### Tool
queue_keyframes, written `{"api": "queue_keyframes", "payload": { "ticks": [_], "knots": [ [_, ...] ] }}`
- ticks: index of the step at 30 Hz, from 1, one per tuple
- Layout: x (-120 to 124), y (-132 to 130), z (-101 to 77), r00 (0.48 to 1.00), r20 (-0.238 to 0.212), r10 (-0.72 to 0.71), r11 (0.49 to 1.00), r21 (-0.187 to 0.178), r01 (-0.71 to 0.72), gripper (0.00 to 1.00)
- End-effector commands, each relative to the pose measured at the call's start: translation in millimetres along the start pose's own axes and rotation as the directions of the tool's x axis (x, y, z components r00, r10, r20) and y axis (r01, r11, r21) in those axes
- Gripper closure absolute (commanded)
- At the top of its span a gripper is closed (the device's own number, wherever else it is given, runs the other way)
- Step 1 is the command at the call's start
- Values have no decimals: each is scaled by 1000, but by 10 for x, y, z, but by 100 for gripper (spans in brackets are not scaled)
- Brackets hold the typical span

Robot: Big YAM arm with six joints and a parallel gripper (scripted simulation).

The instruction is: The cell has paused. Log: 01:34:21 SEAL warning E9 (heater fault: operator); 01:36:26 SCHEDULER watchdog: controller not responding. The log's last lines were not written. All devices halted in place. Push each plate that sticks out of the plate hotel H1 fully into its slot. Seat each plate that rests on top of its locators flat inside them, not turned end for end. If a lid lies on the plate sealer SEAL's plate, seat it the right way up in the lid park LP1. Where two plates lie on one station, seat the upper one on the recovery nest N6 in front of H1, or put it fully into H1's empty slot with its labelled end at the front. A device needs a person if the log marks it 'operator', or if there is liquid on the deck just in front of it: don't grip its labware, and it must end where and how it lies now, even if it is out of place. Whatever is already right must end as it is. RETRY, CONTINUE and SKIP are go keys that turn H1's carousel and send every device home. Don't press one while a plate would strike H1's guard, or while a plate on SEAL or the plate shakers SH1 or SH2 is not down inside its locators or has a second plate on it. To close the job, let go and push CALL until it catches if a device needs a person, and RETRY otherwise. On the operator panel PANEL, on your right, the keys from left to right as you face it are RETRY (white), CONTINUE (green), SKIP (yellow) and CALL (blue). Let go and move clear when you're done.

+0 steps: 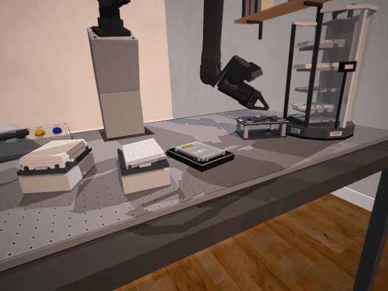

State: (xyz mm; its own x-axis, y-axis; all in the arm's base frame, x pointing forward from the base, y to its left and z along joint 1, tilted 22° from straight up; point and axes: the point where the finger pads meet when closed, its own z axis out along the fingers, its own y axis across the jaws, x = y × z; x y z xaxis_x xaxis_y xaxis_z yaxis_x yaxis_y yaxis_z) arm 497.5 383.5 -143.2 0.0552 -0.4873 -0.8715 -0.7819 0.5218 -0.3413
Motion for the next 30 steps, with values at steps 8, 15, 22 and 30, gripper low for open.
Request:
{"api": "queue_keyframes", "payload": {
  "ticks": [8,15,22,30],
  "knots": [
    [22,-85,-148,1000,19,-14,1000,17,14,100],
    [168,-48,-263,1000,5,-10,1000,12,10,100],
    [191,-30,-311,1000,4,-8,1000,10,8,100],
    [-167,14,-379,1000,12,1,1000,-4,-1,100]
  ]
}}
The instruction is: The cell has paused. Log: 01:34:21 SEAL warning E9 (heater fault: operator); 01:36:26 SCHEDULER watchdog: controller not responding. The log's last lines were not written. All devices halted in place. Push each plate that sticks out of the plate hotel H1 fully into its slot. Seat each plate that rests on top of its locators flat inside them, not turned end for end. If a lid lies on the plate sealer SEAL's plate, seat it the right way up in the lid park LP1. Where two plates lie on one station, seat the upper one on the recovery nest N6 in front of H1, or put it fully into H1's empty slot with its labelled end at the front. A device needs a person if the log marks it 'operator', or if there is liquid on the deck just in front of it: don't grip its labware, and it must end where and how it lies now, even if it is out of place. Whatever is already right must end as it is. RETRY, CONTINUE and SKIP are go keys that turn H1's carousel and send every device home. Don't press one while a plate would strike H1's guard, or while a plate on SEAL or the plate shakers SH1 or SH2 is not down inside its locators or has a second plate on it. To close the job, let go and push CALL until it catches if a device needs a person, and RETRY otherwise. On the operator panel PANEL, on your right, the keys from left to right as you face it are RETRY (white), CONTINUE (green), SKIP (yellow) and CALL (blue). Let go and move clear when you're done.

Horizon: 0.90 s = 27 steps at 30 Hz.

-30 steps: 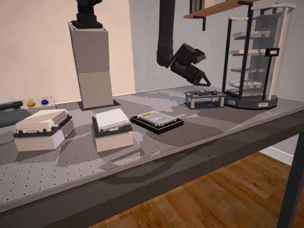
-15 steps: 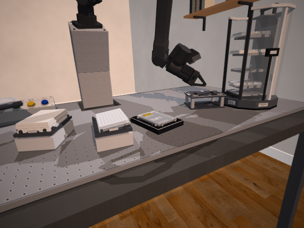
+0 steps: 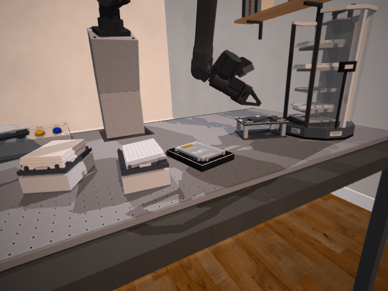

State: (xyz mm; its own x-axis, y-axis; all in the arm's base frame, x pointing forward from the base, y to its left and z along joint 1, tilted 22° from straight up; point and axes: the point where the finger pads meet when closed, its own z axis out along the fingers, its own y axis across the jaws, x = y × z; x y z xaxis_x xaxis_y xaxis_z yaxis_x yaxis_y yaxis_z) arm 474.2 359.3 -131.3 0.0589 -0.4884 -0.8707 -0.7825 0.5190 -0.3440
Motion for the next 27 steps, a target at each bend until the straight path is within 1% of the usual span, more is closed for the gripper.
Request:
{"api": "queue_keyframes", "payload": {
  "ticks": [1,4,5,6,7,11,14,19,21,22,23,25,27],
  "knots": [
    [-181,-22,-40,1000,10,8,1000,1,-8,100],
    [-199,-34,-56,1000,9,9,1000,3,-9,100],
    [-166,-14,-73,1000,1,8,1000,-1,-8,100],
    [-259,-3,-77,1000,12,5,1000,-2,-5,100],
    [-292,18,-86,1000,13,5,1000,-6,-5,100],
    [-385,17,-140,1000,14,5,1000,-5,-5,100],
    [-428,-36,-191,1000,10,9,1000,4,-9,100],
    [-566,19,-251,1000,14,5,1000,-5,-5,100],
    [-566,19,-251,1000,14,5,1000,-5,-5,100],
    [-532,-50,-278,1000,6,8,1000,6,-8,100],
    [-579,-51,-291,1000,9,9,1000,7,-9,100],
    [-656,18,-306,1000,14,5,1000,-5,-5,100],
    [-701,20,-334,1000,14,5,1000,-5,-5,100]
  ]
}}
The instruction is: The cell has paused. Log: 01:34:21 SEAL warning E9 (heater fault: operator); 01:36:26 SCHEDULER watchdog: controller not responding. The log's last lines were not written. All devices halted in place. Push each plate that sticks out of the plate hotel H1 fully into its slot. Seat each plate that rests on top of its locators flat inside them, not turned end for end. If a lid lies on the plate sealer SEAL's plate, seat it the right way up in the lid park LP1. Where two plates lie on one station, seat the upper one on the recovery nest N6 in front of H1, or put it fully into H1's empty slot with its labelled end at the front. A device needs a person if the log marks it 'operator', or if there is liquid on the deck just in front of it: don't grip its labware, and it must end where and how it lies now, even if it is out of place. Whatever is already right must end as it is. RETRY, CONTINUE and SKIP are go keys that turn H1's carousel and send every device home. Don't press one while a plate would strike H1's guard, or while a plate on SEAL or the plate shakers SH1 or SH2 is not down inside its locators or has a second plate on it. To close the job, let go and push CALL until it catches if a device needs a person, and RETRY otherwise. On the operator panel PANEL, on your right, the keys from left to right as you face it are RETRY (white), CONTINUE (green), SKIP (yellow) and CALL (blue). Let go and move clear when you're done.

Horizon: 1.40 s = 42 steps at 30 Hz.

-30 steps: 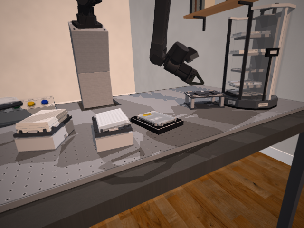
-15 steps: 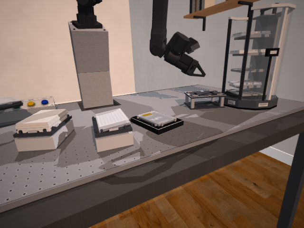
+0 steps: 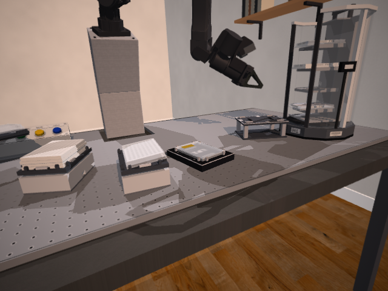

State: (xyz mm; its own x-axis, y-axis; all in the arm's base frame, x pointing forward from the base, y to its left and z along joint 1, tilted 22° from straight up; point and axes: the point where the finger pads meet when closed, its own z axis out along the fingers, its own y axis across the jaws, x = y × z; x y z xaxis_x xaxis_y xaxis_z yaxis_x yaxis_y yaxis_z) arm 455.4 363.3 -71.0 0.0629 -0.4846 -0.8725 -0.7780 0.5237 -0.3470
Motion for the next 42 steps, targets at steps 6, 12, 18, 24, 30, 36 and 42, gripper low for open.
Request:
{"api": "queue_keyframes", "payload": {
  "ticks": [6,12,18,24,30,36,42],
  "knots": [
    [-257,5,-123,1000,4,10,1000,-3,-10,100],
    [-335,28,-174,1000,3,6,1000,-7,-6,100],
    [-509,59,-252,1000,8,6,1000,-12,-6,100],
    [-642,55,-334,1000,8,7,1000,-11,-7,100],
    [-705,-8,-397,1000,4,10,1000,0,-10,100],
    [-871,59,-470,1000,8,7,1000,-12,-6,100],
    [-1007,59,-552,1000,8,7,1000,-12,-7,100]
  ]
}}
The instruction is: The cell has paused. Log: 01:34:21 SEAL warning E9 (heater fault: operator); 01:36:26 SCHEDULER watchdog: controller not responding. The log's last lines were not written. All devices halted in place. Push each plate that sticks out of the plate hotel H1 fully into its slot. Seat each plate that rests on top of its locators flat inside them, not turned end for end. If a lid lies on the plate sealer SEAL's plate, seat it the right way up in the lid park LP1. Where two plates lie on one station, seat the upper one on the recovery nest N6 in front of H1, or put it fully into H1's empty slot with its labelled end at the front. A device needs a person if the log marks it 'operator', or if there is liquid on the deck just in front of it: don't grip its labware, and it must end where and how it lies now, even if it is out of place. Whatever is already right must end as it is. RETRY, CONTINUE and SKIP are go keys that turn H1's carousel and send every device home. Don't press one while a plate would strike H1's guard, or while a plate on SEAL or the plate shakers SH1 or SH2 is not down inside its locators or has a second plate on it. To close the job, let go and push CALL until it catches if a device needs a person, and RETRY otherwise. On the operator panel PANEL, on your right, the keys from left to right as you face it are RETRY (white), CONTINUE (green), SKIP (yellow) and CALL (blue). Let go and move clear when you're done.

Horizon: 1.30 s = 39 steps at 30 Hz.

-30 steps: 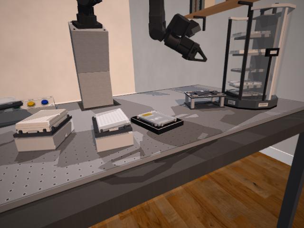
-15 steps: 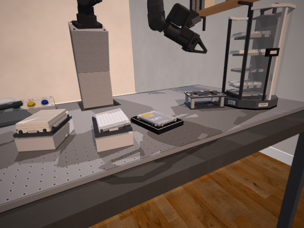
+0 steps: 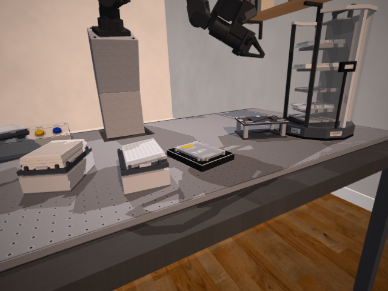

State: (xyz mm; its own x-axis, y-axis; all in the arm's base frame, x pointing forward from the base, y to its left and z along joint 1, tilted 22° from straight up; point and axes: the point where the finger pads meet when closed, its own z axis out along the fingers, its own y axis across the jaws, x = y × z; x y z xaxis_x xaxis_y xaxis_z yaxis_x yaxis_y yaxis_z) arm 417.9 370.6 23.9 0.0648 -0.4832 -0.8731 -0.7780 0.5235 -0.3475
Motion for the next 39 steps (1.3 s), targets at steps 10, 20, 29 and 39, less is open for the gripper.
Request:
{"api": "queue_keyframes", "payload": {
  "ticks": [10,20,29,39],
  "knots": [
    [-302,58,-151,1000,6,7,1000,-12,-7,100],
    [-483,57,-259,1000,6,7,1000,-12,-7,100],
    [-720,41,-366,1000,12,7,1000,-9,-7,100],
    [-626,37,-381,1000,-26,11,1000,-12,-12,100]
  ]
}}
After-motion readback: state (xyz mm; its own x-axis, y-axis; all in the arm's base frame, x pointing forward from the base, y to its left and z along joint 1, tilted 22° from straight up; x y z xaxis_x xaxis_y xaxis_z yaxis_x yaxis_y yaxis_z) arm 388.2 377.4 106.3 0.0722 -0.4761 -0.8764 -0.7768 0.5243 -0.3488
